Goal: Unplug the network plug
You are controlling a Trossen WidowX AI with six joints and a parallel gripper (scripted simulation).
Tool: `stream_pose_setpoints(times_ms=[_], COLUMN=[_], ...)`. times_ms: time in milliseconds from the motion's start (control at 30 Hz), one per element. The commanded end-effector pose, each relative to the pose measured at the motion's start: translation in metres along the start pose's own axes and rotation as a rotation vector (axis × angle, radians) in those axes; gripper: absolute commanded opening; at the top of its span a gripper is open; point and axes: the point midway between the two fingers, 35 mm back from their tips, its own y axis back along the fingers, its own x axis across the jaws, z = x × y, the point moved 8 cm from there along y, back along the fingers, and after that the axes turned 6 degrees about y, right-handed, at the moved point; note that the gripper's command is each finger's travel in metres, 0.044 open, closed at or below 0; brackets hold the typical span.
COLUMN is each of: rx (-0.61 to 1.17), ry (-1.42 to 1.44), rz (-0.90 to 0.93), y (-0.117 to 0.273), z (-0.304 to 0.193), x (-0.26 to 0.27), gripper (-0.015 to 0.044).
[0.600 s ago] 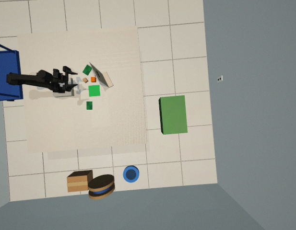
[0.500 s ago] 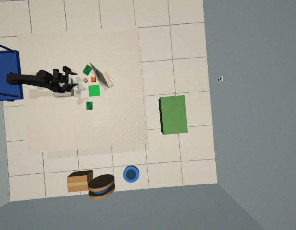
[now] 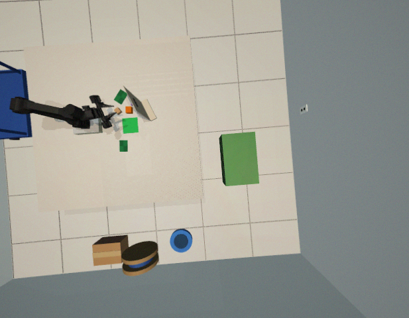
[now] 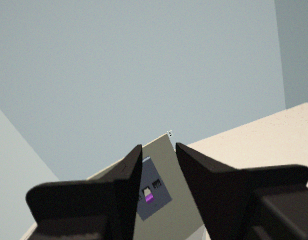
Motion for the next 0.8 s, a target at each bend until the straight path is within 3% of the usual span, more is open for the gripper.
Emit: stream_pose_setpoints(times_ms=[0,767], rx=[0.033,0.306], ry=[-0.163,-0.896], rz=[0.065,0.3], y=[-0.003,0.019], z=[-0.016,-0.08], x=[-0.011,-0.052], gripper=[0.0156,0.0156])
